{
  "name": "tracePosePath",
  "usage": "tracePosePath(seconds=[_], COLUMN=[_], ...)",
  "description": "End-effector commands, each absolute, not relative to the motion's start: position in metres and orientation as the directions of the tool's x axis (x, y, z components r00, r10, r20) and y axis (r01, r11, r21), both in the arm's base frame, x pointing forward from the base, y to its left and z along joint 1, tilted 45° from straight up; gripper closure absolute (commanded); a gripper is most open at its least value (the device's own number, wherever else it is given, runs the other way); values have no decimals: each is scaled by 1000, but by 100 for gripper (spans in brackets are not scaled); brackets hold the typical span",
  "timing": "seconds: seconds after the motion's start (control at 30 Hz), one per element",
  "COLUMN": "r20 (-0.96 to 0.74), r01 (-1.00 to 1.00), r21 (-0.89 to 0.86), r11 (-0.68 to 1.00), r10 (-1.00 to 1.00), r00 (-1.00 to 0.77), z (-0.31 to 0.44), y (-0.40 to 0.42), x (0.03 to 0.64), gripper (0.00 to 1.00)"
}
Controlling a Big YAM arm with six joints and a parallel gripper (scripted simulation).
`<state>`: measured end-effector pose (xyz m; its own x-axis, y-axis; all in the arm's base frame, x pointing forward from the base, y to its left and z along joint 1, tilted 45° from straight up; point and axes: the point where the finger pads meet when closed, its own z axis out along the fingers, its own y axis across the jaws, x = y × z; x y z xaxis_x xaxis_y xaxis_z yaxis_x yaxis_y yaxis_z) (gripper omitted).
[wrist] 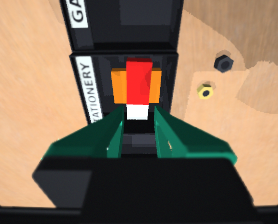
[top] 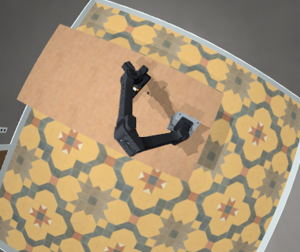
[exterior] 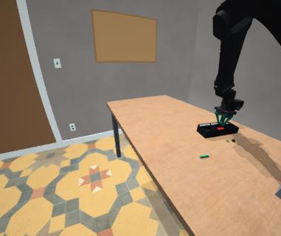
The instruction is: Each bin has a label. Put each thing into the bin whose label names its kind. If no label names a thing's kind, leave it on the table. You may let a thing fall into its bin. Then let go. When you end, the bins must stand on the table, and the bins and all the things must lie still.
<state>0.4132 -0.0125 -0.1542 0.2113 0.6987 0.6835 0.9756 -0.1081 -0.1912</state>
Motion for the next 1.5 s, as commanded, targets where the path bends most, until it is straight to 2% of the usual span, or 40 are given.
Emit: tracePosePath(seconds=[0.0, 0.63, 0.77, 1.47], r20=[682, 681, 680, 679], r01=[978, 978, 983, 979], r21=[-155, -152, -122, -139], r11=[-139, -141, -139, -147], r10=[701, 702, 710, 705], r00=[208, 207, 185, 202], z=[-152, -152, -129, -143], y=[-36, -40, -51, -50], x=[433, 435, 443, 439], gripper=[71, 71, 71, 71])
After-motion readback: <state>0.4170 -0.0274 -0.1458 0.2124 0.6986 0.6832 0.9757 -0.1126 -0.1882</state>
